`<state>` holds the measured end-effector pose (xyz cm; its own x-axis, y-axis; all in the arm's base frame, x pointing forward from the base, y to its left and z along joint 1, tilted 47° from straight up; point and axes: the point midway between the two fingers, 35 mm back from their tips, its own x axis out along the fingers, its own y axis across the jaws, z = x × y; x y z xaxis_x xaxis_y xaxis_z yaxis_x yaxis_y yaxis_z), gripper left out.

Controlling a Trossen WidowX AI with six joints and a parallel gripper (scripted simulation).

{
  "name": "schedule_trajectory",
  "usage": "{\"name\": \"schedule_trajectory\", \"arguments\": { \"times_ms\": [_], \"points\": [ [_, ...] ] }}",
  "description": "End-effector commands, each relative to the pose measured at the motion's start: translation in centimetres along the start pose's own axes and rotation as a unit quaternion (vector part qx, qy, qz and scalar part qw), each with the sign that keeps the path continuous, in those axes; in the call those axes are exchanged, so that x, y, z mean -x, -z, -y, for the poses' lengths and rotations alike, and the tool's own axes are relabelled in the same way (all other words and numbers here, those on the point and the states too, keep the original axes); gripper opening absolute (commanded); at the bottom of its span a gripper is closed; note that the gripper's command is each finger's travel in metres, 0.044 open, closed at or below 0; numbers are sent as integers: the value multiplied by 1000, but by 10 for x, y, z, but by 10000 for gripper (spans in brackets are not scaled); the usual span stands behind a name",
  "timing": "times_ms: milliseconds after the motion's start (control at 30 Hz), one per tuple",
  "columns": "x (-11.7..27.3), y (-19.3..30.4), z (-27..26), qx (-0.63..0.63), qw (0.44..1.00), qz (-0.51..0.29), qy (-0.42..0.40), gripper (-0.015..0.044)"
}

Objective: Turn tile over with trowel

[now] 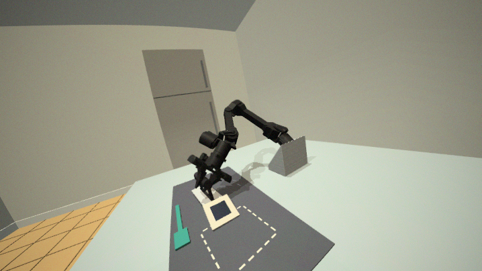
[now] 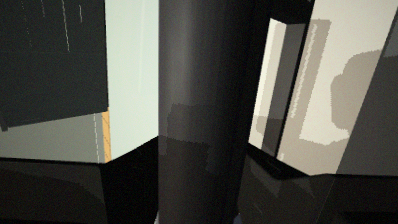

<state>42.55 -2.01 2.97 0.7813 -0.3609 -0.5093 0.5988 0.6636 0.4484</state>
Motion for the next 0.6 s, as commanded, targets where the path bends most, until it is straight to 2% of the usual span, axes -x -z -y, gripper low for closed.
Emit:
{"name": "schedule_trajectory", "arguments": {
  "times_ms": [0, 567],
  "points": [
    [8, 3, -17, -4, 1000, 2, -14, 0],
    [19, 29, -30, -5, 1000, 1, -14, 0]
  ]
}}
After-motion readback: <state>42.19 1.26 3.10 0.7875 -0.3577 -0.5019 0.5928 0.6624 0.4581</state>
